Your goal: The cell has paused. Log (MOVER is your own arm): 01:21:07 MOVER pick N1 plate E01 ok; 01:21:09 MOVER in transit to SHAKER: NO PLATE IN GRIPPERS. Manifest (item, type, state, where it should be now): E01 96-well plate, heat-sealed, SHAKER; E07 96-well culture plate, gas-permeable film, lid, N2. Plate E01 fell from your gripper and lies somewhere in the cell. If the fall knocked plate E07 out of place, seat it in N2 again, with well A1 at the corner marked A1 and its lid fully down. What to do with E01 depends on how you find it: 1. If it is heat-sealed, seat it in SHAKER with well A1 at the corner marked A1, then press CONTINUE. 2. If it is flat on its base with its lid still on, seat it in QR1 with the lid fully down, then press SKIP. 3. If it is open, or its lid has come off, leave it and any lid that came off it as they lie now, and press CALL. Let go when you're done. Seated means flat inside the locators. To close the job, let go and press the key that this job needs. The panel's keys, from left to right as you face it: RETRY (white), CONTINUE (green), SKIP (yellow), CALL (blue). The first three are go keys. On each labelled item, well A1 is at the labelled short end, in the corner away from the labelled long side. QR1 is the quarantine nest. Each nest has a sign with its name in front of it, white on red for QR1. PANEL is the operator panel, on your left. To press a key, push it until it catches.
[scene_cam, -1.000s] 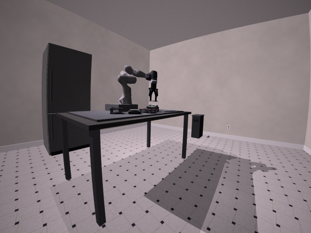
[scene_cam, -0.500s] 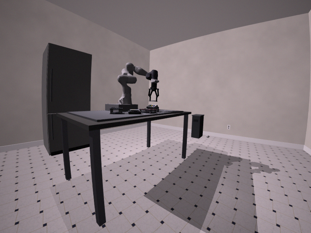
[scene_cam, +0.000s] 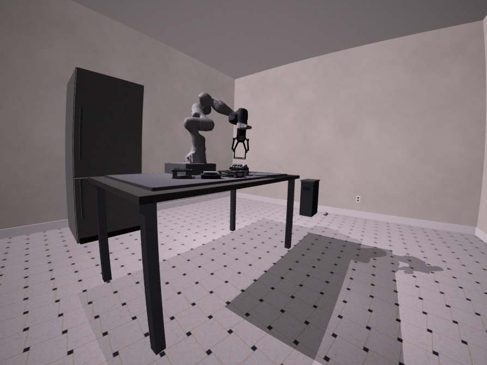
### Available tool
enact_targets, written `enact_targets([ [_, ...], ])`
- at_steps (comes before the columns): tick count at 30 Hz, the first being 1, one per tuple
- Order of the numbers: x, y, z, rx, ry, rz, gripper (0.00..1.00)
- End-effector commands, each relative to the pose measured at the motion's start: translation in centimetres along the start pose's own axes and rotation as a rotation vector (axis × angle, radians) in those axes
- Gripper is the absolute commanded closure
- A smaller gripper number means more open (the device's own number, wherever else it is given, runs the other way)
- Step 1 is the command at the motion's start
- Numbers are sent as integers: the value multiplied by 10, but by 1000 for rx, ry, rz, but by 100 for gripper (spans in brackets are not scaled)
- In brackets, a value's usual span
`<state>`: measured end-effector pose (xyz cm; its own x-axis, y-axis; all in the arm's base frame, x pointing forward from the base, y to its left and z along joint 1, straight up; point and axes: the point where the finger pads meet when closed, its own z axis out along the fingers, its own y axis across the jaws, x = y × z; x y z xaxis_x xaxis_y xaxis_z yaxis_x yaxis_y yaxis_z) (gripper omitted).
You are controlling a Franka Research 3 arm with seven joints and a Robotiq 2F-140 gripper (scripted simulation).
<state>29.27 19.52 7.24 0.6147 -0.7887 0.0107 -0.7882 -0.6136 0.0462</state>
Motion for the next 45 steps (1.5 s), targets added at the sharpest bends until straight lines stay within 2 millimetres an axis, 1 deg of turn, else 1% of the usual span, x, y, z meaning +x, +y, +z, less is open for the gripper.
enact_targets([
  [1,12,-2,-1,16,2,-232,90],
  [2,14,-2,-1,15,3,-299,90],
  [9,27,0,-1,9,3,-484,90],
  [16,36,2,-1,6,3,-675,90],
  [18,36,2,-1,6,3,-675,90],
  [19,36,2,-1,7,4,-749,90],
  [33,41,3,0,26,10,-1153,90],
  [35,41,3,0,26,10,-1153,90],
  [36,41,3,0,34,13,-1227,90],
  [38,41,3,0,43,15,-1281,90],
  [45,41,3,3,47,16,-1309,90],
])
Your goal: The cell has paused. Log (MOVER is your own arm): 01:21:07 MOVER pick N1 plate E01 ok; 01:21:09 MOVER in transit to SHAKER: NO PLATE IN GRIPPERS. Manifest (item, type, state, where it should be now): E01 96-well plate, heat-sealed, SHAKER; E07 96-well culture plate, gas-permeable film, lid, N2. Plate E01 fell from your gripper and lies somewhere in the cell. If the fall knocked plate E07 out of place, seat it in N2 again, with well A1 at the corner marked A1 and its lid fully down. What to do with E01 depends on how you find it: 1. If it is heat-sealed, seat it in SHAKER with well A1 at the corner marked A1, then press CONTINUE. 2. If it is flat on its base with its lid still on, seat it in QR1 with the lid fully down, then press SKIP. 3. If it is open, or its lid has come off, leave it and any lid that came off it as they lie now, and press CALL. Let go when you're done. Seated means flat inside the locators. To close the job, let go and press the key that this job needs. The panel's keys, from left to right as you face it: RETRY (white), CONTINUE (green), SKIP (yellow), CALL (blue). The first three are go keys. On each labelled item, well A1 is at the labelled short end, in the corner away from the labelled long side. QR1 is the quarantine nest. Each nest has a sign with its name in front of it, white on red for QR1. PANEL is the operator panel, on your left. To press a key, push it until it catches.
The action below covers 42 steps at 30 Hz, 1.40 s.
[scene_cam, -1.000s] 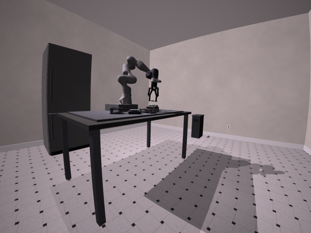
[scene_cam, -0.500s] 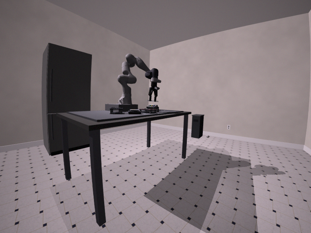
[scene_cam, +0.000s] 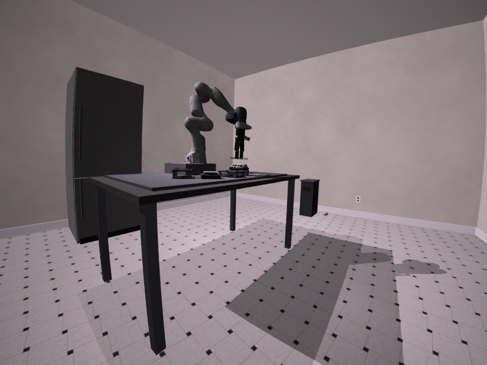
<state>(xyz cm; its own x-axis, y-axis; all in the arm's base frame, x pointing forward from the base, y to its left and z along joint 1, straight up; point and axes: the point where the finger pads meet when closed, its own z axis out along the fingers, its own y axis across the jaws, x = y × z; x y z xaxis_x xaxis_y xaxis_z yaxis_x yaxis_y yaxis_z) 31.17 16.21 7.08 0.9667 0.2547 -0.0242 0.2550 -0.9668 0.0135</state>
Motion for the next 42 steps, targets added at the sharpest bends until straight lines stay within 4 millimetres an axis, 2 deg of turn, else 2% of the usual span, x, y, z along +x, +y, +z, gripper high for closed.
enact_targets([
  [1,4,2,2,15,21,-145,90],
  [7,4,2,9,15,21,-145,90],
  [22,6,3,43,15,21,-145,90],
  [32,6,3,53,15,21,-145,90],
  [42,6,3,54,15,21,-145,90],
])
